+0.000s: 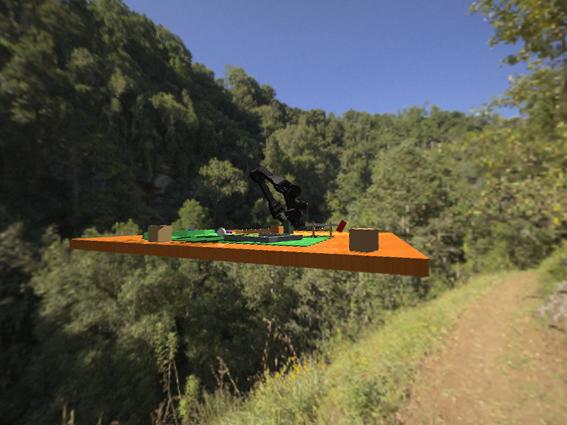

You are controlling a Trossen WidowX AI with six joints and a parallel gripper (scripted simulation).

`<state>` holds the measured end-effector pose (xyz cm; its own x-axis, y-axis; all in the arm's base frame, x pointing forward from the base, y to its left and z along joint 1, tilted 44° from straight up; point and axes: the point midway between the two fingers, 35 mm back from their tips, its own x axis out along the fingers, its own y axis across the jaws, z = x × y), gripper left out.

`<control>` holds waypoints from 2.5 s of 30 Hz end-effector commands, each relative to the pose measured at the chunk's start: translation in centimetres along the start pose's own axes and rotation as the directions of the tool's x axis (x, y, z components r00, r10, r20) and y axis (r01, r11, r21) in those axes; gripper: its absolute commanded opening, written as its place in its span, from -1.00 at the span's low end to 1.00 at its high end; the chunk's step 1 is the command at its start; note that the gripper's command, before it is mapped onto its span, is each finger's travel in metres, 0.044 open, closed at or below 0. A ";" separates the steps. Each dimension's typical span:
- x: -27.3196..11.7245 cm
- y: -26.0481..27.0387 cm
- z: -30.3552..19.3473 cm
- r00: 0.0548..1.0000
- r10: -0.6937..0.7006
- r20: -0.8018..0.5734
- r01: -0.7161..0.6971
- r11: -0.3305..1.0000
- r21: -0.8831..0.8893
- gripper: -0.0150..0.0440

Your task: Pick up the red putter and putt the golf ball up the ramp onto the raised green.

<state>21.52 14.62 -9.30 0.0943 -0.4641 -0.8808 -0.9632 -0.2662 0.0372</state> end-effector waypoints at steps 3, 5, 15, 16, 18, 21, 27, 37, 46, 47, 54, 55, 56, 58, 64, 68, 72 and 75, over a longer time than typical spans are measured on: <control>1.1 0.2 -0.5 1.000 0.006 -0.008 -0.006 1.000 -0.004 1.00; 1.2 0.2 -0.5 1.000 0.006 -0.008 -0.006 1.000 -0.004 1.00; 0.8 0.1 -0.3 1.000 0.003 -0.002 -0.003 1.000 0.000 0.29; 0.8 0.1 -0.3 1.000 0.003 -0.002 -0.003 1.000 0.000 0.20; 0.8 0.1 -0.3 1.000 0.003 -0.002 -0.003 1.000 0.000 0.02; 0.8 0.1 -0.3 1.000 0.003 -0.002 -0.003 1.000 0.000 -0.25; 0.8 0.1 -0.3 1.000 0.003 -0.002 -0.003 1.000 0.000 -0.49; -2.3 -0.3 0.8 1.000 0.003 0.001 -0.003 1.000 0.000 -0.49; -7.9 -0.1 2.3 1.000 0.005 0.001 -0.005 1.000 -0.001 -0.49; -8.4 0.0 2.4 1.000 0.005 0.001 -0.005 1.000 -0.001 -0.49; -8.2 -0.2 1.8 1.000 0.000 -0.009 0.001 1.000 0.024 -0.49; -8.5 -0.5 1.3 1.000 -0.003 -0.012 0.004 0.998 0.062 -0.49; -8.8 -0.7 0.7 1.000 -0.006 -0.016 0.008 0.994 0.109 -0.49; -9.4 -1.2 -0.6 1.000 -0.012 -0.025 0.017 0.979 0.203 -0.49; -11.1 -2.3 -4.8 0.998 -0.026 -0.055 0.049 0.882 0.468 -0.49; -12.2 -2.7 -7.7 0.996 -0.032 -0.079 0.074 0.777 0.625 -0.49; -13.2 -2.9 -10.6 0.994 -0.036 -0.104 0.102 0.644 0.758 -0.49; -13.9 -2.8 -12.8 0.992 -0.037 -0.124 0.125 0.529 0.840 -0.49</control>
<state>25.45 12.72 6.62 0.1439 -0.5428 -0.8274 -0.8236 0.3978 -0.4042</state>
